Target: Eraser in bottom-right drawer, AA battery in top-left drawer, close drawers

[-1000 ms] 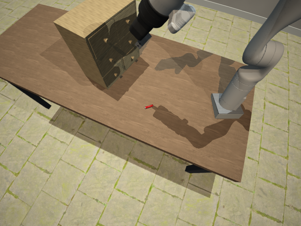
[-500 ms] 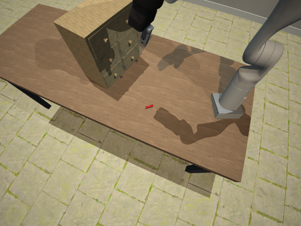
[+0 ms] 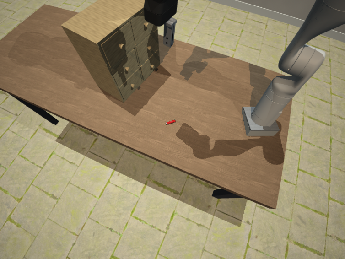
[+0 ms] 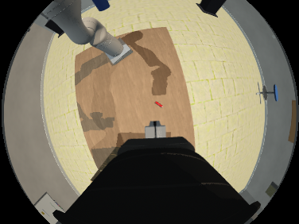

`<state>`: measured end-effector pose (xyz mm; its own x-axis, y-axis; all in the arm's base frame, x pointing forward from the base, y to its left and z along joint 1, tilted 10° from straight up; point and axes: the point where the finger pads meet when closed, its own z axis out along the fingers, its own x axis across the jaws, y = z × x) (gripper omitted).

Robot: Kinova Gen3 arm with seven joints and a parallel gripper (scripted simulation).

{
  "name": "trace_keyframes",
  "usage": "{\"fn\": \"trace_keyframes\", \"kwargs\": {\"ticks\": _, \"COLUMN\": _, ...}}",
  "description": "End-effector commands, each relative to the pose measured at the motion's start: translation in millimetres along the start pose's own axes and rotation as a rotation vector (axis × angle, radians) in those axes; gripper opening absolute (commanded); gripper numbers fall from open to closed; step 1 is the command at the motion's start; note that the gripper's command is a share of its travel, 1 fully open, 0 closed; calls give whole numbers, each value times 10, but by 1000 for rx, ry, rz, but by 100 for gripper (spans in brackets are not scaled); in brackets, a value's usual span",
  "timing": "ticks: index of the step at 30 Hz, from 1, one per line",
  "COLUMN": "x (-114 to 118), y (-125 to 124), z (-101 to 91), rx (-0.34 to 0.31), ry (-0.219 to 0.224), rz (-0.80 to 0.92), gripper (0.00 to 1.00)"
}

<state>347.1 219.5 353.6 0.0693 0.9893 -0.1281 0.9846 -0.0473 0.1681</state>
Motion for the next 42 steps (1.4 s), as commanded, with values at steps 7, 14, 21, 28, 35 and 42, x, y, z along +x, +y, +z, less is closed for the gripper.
{"fn": "trace_keyframes", "kwargs": {"ticks": 7, "x": -46, "y": 53, "z": -30, "rx": 58, "ry": -9, "rz": 18, "gripper": 0}}
{"fn": "trace_keyframes", "kwargs": {"ticks": 14, "x": -42, "y": 45, "z": -43, "rx": 71, "ry": -6, "rz": 16, "gripper": 0}}
{"fn": "trace_keyframes", "kwargs": {"ticks": 21, "x": -42, "y": 43, "z": -45, "rx": 73, "ry": -6, "rz": 16, "gripper": 0}}
{"fn": "trace_keyframes", "kwargs": {"ticks": 28, "x": -42, "y": 43, "z": -45, "rx": 73, "ry": -6, "rz": 16, "gripper": 0}}
{"fn": "trace_keyframes", "kwargs": {"ticks": 35, "x": -42, "y": 43, "z": -45, "rx": 73, "ry": -6, "rz": 16, "gripper": 0}}
{"fn": "trace_keyframes", "kwargs": {"ticks": 42, "x": -42, "y": 43, "z": -45, "rx": 73, "ry": -6, "rz": 16, "gripper": 100}}
